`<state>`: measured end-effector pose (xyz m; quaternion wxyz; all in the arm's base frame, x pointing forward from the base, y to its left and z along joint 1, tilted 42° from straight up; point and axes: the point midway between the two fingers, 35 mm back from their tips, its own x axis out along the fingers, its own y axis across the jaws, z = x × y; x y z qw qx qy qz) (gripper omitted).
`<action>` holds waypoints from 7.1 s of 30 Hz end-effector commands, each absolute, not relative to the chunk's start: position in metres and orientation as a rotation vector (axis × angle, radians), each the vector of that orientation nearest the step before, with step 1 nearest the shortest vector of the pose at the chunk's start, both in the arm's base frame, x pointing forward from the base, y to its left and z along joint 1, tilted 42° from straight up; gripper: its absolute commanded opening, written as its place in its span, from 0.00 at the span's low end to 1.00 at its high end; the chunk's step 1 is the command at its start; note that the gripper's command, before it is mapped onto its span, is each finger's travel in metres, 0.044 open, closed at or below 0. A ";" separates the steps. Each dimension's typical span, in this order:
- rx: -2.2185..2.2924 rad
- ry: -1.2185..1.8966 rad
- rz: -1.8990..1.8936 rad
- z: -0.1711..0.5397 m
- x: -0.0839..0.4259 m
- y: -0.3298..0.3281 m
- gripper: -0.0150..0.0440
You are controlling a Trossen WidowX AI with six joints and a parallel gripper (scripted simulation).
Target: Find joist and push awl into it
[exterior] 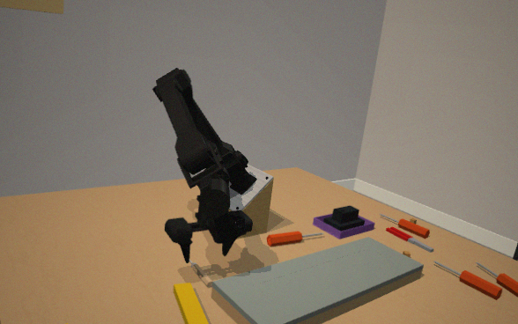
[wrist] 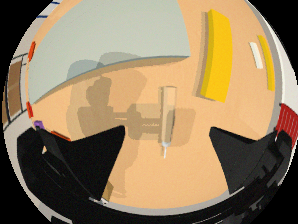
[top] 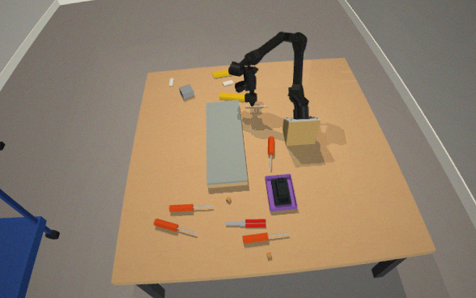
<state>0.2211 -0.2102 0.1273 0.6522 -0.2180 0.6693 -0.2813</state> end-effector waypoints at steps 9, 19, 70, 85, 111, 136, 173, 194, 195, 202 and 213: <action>-0.499 1.518 -0.645 0.122 0.217 -0.219 1.00; -0.499 1.518 -0.646 0.110 0.218 -0.230 1.00; -0.493 1.519 -0.642 0.117 0.223 -0.223 0.25; -0.497 1.519 -0.643 0.184 0.215 -0.164 0.25; -0.488 1.073 0.182 0.078 0.322 -0.086 0.25; -0.727 0.346 0.742 0.071 0.349 0.004 0.25; -0.729 0.348 0.742 0.055 0.350 -0.010 0.25; -0.729 0.348 0.742 0.044 0.350 -0.020 0.25; -0.729 0.348 0.742 0.043 0.350 -0.020 0.25; -0.729 0.349 0.743 0.038 0.350 -0.025 0.25; -0.729 0.349 0.743 0.024 0.350 -0.037 0.25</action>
